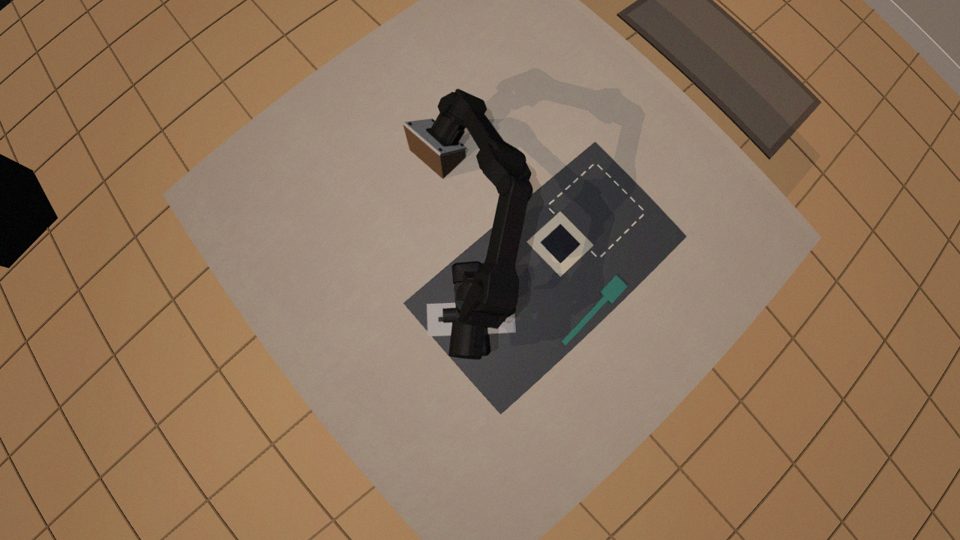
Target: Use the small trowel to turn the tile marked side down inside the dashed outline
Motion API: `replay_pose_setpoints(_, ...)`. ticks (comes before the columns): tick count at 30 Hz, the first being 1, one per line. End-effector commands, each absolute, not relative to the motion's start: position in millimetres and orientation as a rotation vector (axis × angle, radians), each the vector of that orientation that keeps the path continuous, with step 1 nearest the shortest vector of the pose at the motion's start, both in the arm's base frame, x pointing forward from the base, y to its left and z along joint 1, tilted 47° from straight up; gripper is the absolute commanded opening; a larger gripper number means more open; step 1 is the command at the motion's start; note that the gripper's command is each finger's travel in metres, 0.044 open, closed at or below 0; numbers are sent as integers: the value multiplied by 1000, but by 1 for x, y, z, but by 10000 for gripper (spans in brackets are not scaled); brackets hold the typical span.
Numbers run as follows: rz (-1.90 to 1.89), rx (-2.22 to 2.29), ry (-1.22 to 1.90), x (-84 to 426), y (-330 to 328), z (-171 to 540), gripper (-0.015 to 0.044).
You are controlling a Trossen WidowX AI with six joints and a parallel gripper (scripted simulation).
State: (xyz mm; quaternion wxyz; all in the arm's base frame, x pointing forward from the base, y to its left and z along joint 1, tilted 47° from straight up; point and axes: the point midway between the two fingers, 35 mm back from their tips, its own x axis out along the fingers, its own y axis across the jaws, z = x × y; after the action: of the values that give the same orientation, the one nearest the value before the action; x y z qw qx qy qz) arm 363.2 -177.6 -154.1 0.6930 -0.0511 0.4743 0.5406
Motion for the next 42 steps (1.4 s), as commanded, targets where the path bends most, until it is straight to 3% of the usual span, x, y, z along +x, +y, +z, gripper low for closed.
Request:
replay_pose_setpoints(1,1207,-94,1067,362,-171,-159,270)
replay_pose_setpoints(9,1200,-69,1079,361,-163,-166,270)
replay_pose_setpoints(15,1200,-69,1079,361,-163,-166,132)
replay_pose_setpoints(42,1270,-170,999,361,-163,-166,130)
